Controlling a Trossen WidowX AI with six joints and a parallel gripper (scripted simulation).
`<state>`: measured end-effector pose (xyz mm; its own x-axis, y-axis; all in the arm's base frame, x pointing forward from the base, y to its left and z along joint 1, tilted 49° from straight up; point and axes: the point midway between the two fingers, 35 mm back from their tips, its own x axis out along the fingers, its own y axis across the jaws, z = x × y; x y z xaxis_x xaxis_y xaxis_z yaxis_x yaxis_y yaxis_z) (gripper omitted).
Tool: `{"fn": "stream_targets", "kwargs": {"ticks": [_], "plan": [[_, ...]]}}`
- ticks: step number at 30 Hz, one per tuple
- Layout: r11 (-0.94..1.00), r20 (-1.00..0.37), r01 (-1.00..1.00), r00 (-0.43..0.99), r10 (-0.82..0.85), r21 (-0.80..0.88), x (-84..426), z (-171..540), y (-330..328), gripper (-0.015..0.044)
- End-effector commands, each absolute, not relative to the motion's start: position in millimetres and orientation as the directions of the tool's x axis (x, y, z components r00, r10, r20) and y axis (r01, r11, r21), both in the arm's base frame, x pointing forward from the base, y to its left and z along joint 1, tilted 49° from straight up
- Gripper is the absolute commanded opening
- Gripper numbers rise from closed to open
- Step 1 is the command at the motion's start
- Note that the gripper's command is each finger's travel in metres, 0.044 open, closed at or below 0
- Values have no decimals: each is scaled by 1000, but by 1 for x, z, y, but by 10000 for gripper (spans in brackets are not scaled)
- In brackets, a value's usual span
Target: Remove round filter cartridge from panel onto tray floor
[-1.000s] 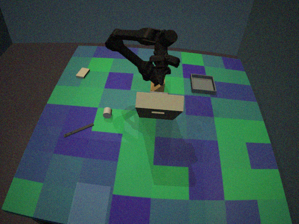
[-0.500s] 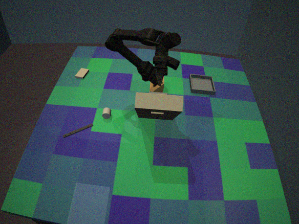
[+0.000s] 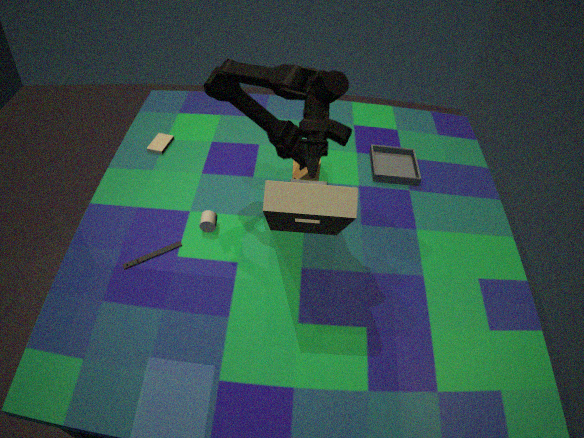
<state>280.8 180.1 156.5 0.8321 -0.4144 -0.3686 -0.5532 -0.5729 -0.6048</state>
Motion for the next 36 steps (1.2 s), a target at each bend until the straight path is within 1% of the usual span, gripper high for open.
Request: {"fn": "stream_targets", "kwargs": {"ticks": [1, 18, 36], "plan": [[-576, -372, -556, 831, -414, -600, 286, 152, 177, 91], [-580, -362, -548, 836, -414, -603, 308, 146, 164, 91], [-580, -361, -548, 836, -414, -603, 308, 145, 164, 91]]}}
